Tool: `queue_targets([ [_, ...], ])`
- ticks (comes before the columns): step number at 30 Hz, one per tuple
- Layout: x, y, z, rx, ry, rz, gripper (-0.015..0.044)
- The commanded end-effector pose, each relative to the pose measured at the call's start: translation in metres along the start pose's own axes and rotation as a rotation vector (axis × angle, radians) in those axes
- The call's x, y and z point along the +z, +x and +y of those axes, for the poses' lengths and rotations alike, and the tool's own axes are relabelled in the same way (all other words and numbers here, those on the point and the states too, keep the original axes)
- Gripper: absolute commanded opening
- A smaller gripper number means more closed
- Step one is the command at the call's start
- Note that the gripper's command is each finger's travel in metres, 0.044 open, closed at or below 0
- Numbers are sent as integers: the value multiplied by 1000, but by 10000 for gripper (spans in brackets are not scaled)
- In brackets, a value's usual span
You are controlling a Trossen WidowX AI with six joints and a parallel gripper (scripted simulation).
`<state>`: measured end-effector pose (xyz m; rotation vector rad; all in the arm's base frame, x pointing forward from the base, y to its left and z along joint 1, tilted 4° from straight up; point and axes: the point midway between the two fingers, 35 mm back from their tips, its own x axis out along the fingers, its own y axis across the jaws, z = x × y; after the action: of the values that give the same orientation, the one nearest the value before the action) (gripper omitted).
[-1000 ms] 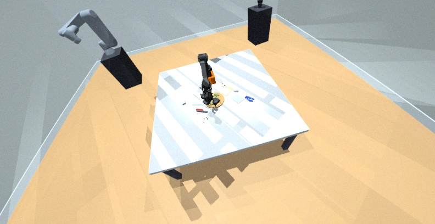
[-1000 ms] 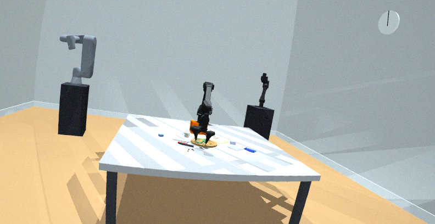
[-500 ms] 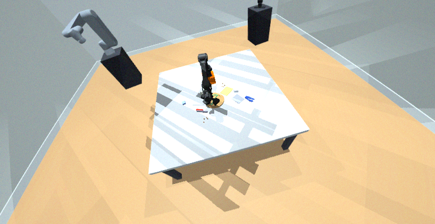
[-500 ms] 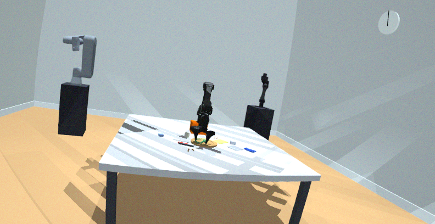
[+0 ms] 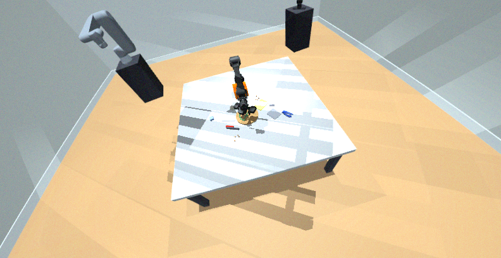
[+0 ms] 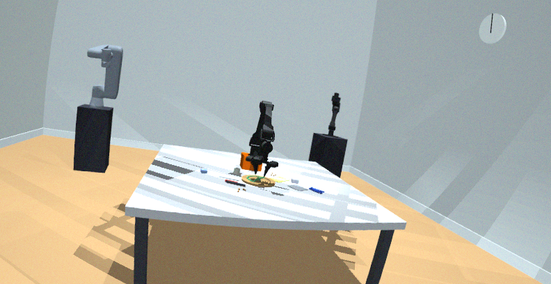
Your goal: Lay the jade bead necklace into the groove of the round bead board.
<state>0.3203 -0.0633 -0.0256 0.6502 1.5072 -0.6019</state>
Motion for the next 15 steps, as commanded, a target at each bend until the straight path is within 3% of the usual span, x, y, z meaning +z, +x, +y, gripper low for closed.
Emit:
queue_targets([
  [1, -29, -5, -2, -2, -99, 9, 125],
  [7, -69, -12, -6, -1, -243, 13, 120],
  [15, -70, 3, -6, -1, -247, 13, 120],
])
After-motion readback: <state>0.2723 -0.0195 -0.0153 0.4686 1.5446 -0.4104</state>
